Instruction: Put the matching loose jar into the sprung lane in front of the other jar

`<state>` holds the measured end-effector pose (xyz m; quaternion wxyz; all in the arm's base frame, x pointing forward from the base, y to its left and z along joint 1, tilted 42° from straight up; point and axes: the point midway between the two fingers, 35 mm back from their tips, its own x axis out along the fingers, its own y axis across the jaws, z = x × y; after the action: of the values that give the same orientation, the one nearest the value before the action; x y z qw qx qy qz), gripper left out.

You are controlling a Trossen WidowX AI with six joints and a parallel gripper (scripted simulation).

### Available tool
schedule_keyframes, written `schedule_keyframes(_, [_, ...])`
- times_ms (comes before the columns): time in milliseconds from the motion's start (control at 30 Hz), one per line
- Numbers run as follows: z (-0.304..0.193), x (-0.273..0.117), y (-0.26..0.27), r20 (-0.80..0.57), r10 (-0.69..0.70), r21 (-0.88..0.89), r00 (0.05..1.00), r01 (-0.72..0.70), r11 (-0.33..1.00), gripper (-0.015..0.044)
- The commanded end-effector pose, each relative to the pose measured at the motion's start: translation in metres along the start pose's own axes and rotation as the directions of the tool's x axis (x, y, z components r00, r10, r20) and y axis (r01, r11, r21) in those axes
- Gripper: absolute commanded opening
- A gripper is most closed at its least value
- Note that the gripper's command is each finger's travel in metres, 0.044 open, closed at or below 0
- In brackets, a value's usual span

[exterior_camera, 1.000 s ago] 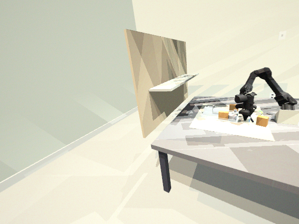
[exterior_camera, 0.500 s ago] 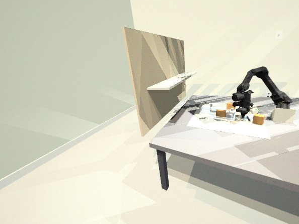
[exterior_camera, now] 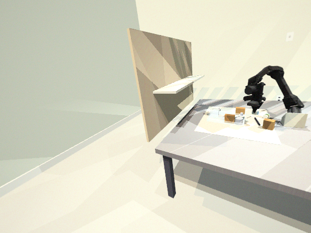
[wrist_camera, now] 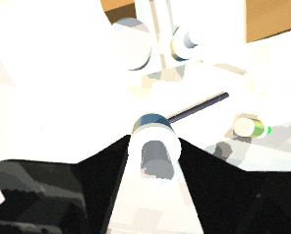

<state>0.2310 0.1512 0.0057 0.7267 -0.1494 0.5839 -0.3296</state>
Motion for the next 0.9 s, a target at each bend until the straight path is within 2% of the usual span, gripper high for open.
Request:
schedule_keyframes(0, [-0.001, -0.010, -0.002, -0.004, 0.003, 0.009, 1.000, -0.003, 1.000, 0.0000])
schedule_keyframes(667, [0.062, 0.042, -0.059, 0.000, -0.001, -0.288, 1.000, 0.001, 0.958, 0.0000])
schedule_keyframes(867, [0.064, 0.048, -0.062, 0.001, -0.003, -0.298, 1.000, 0.003, 0.955, 0.0000])
